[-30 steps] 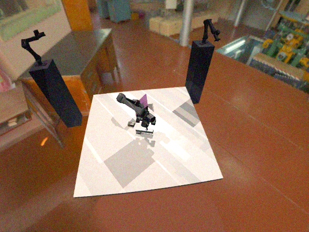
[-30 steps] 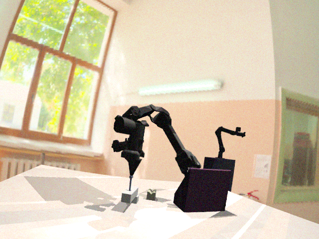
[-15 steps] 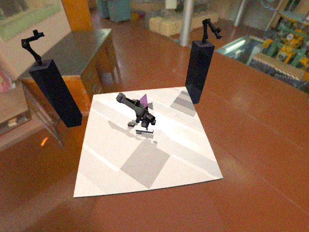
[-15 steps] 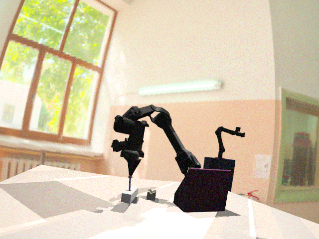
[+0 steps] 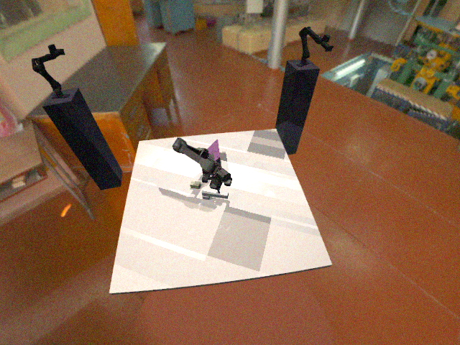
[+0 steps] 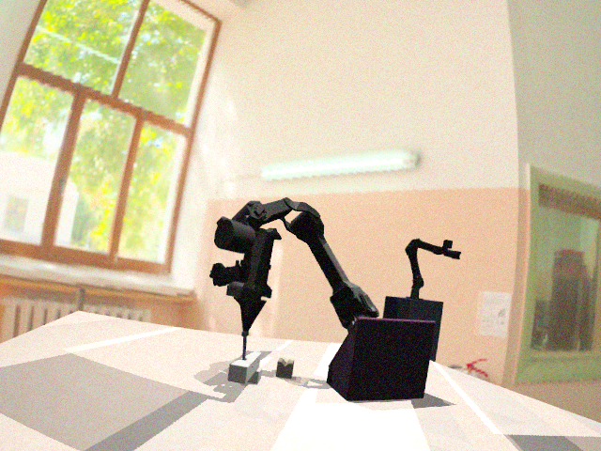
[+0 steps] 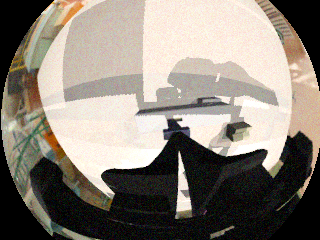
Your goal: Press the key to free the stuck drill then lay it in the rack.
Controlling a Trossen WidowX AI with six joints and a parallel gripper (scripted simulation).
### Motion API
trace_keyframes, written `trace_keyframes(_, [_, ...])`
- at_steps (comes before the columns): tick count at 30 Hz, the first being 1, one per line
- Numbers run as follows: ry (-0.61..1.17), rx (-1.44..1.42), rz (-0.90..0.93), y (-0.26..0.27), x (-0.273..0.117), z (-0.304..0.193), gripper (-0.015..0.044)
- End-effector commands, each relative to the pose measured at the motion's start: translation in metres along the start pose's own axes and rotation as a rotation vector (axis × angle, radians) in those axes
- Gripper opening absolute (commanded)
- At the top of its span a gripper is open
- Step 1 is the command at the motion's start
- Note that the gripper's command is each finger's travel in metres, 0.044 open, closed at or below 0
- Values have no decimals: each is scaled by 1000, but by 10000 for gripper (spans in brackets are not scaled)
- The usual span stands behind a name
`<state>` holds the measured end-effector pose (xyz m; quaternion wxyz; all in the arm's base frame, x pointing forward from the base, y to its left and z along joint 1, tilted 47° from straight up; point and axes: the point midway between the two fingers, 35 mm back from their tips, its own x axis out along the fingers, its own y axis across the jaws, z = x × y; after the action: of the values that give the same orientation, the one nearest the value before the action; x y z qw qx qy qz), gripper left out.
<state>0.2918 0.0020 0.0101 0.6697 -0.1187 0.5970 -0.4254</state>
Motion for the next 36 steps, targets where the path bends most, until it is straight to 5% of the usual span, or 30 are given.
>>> trace_keyframes(1, [27,-8,-17,0,12,-7,0])
trace_keyframes(36, [27,-8,-17,1,25,-9,0])
